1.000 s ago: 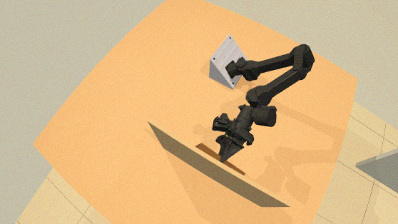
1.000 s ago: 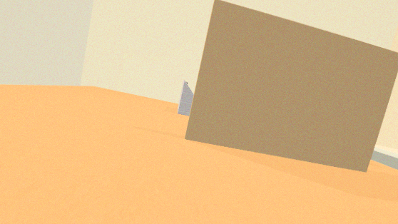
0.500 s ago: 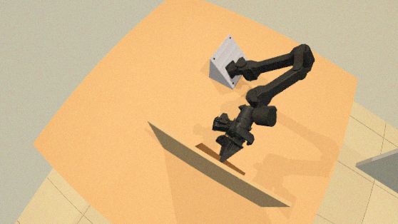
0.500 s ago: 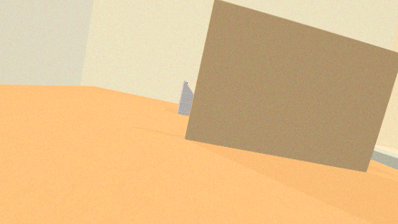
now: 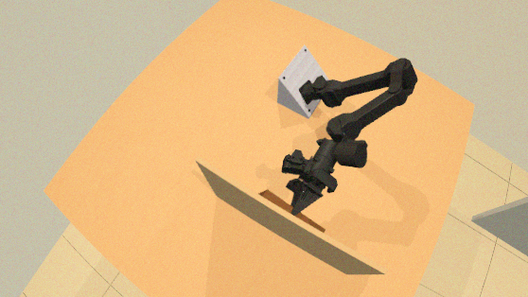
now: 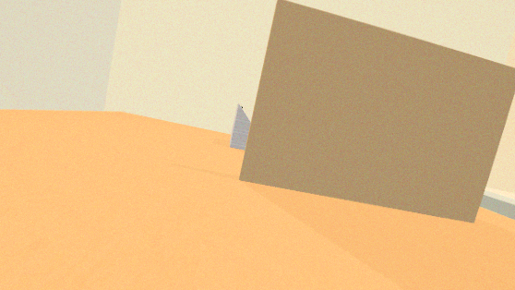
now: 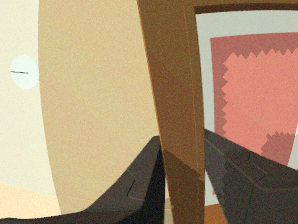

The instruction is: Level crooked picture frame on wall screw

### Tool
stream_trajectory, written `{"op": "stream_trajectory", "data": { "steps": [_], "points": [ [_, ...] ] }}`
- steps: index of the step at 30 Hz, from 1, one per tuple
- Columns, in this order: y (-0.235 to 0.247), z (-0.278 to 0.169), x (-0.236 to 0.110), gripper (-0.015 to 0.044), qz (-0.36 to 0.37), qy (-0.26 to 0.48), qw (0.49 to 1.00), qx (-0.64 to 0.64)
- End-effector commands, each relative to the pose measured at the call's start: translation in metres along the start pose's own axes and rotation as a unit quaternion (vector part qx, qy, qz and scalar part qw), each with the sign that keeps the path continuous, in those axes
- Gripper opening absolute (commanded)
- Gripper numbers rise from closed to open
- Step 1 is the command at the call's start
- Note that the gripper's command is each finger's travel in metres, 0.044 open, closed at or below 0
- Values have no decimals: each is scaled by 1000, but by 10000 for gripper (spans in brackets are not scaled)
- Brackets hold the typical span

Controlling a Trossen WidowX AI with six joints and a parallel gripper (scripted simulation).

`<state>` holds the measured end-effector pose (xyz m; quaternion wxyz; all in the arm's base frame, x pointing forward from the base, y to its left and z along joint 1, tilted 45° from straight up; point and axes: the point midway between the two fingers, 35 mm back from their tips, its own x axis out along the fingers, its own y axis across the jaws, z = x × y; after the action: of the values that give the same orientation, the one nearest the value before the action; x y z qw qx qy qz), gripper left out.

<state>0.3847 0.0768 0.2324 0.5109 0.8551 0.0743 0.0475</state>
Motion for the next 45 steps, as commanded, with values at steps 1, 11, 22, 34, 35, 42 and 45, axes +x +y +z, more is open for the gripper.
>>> {"op": "stream_trajectory", "data": {
  "steps": [1, 11, 22, 34, 35, 42, 45],
  "points": [
    [2, 0, 0, 0, 1, 0, 1000, 1],
    [3, 0, 0, 0, 1, 0, 1000, 1],
    [5, 0, 0, 0, 1, 0, 1000, 1],
    [6, 0, 0, 0, 1, 0, 1000, 1],
    [6, 0, 0, 0, 1, 0, 1000, 1],
    [7, 0, 0, 0, 1, 0, 1000, 1],
    [7, 0, 0, 0, 1, 0, 1000, 1]
  ]
}}
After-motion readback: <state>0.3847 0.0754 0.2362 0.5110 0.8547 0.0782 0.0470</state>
